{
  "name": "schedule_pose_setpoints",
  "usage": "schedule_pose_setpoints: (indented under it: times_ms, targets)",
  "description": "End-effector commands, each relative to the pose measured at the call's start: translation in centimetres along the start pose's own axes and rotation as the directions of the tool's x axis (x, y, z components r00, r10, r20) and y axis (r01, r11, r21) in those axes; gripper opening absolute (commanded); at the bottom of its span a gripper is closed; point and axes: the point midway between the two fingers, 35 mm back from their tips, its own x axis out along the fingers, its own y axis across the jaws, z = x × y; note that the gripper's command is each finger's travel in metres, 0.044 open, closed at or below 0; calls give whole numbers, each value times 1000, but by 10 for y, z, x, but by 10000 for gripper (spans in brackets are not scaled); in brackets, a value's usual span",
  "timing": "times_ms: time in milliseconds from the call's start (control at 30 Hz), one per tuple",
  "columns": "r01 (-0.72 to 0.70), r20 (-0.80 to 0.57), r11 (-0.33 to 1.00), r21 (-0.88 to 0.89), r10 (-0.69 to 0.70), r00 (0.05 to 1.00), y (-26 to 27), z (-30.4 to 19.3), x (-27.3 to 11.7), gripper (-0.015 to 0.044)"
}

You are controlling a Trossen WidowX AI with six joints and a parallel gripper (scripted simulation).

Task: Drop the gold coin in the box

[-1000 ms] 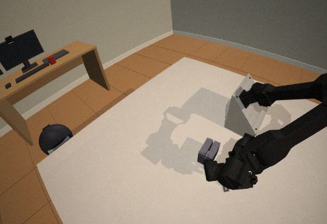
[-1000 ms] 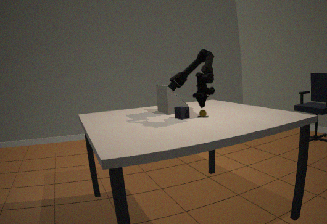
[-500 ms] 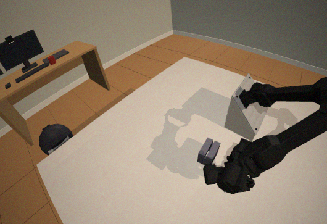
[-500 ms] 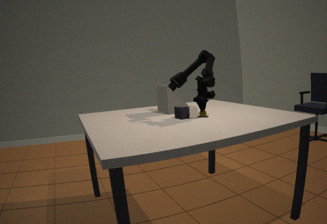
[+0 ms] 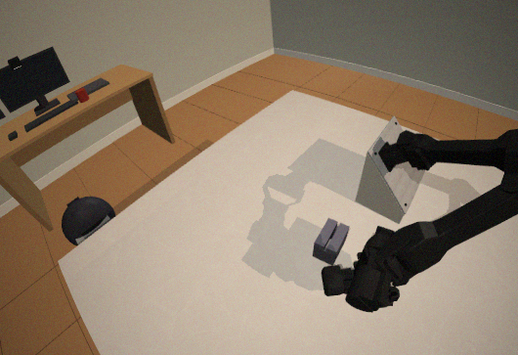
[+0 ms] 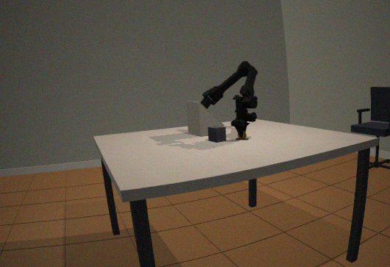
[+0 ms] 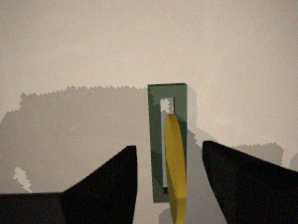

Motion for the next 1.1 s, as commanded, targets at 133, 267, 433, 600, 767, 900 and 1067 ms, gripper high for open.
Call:
schedule_pose_setpoints:
  times_ms: [133, 267, 433, 600, 767, 900, 1067]
  targets:
    - [2, -5, 1000, 8, -2, 1000, 0, -2, 4, 56]
    - [2, -5, 1000, 8, -2, 1000, 0, -2, 4, 0]
    - [2, -5, 1000, 8, -2, 1000, 0, -2, 4, 0]
    - [2, -5, 1000, 8, -2, 1000, -1, -2, 1, 0]
    - [5, -7, 1000, 8, -5, 1000, -3, -1, -11, 0]
    - [6, -8, 1000, 8, -6, 1000, -3, -1, -21, 0]
    - [7, -9, 1000, 8, -7, 1000, -4, 0, -34, 0]
